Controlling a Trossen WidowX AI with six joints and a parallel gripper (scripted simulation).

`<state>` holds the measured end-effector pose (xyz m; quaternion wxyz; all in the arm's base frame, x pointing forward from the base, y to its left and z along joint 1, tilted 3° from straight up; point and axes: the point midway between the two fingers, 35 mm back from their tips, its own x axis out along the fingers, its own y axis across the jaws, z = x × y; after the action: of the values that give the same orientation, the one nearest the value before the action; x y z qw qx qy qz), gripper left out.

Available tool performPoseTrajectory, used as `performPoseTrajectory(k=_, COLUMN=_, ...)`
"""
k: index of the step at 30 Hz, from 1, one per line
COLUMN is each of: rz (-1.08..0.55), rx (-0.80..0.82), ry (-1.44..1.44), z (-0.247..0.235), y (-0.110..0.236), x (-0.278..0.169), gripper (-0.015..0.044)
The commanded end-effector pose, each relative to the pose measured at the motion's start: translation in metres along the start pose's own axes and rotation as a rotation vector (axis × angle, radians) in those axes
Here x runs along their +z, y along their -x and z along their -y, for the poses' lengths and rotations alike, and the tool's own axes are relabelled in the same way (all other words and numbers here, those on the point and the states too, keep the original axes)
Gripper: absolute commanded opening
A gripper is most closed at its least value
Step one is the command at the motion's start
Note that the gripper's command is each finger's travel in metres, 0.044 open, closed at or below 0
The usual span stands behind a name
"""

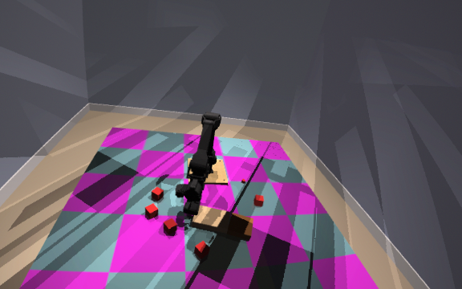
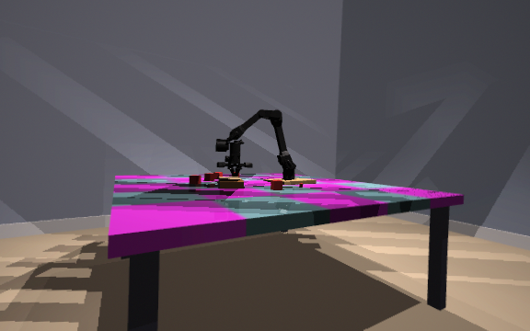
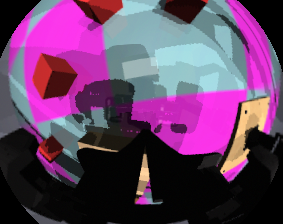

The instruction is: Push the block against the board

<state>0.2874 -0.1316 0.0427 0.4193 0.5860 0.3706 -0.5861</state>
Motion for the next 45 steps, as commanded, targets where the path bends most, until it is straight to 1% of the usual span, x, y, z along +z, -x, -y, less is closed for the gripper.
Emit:
performPoseTrajectory(k=1, rz=-0.003, rx=0.002, ry=0.002, z=-0.001, y=0.000, x=-0.005, gripper=0.0000)
performPoseTrajectory(k=45, rz=-0.006, rx=0.002, ry=0.002, z=-0.004, y=0.000, x=-0.035, gripper=0.0000)
